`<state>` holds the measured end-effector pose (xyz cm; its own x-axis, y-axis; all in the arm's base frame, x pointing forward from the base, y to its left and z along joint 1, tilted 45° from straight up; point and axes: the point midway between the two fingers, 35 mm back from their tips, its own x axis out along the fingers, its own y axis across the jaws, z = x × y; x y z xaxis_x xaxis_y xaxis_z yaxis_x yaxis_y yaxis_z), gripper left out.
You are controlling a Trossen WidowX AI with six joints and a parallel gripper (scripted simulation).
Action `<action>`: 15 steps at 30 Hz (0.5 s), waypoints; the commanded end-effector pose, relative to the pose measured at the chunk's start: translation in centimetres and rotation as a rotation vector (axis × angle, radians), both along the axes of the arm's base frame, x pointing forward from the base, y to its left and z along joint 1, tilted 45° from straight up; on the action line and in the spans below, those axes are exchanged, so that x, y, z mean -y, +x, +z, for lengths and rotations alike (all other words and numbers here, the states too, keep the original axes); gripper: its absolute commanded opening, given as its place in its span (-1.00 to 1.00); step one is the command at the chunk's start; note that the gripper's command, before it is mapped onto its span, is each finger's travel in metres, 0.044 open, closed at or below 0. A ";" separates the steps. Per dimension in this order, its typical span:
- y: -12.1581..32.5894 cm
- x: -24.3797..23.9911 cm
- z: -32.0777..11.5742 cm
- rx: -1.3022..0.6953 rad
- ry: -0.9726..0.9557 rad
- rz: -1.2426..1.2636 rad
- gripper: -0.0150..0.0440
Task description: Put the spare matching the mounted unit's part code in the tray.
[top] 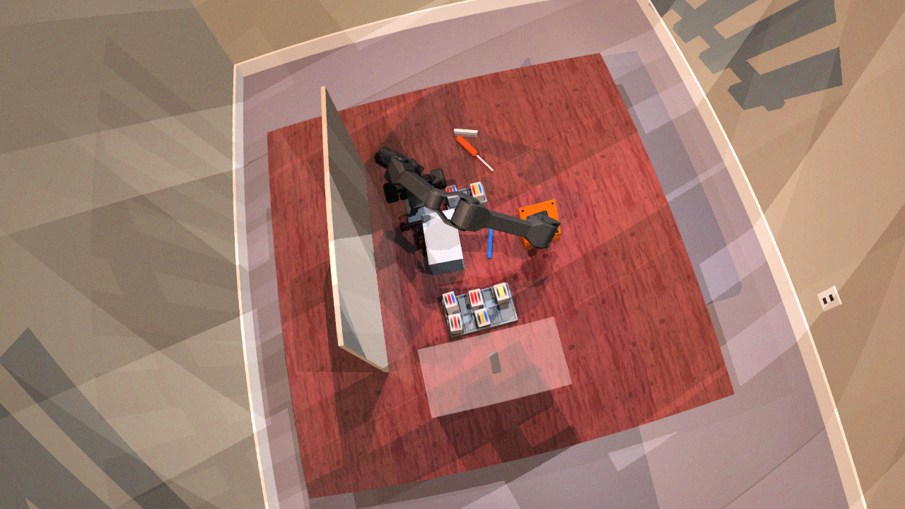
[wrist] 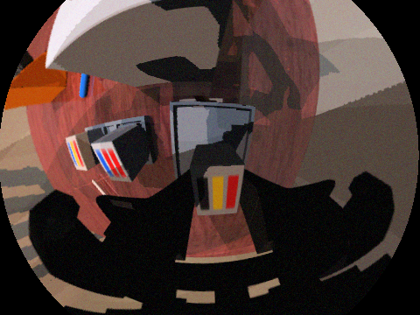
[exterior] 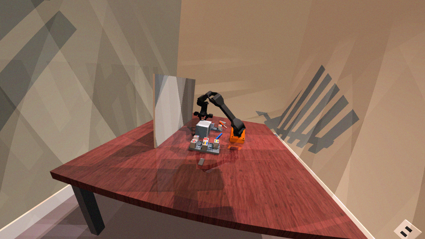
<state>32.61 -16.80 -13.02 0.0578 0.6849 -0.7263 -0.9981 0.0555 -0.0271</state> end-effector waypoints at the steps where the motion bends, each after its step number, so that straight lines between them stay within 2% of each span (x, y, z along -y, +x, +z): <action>1: 0.0 -0.3 -0.2 -0.001 0.004 -0.003 -0.49; 15: -0.1 -1.1 -0.9 -0.001 0.005 -0.003 -0.49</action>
<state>32.54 -15.93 -13.77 0.0579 0.6858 -0.7255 -0.9981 0.0553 -0.0273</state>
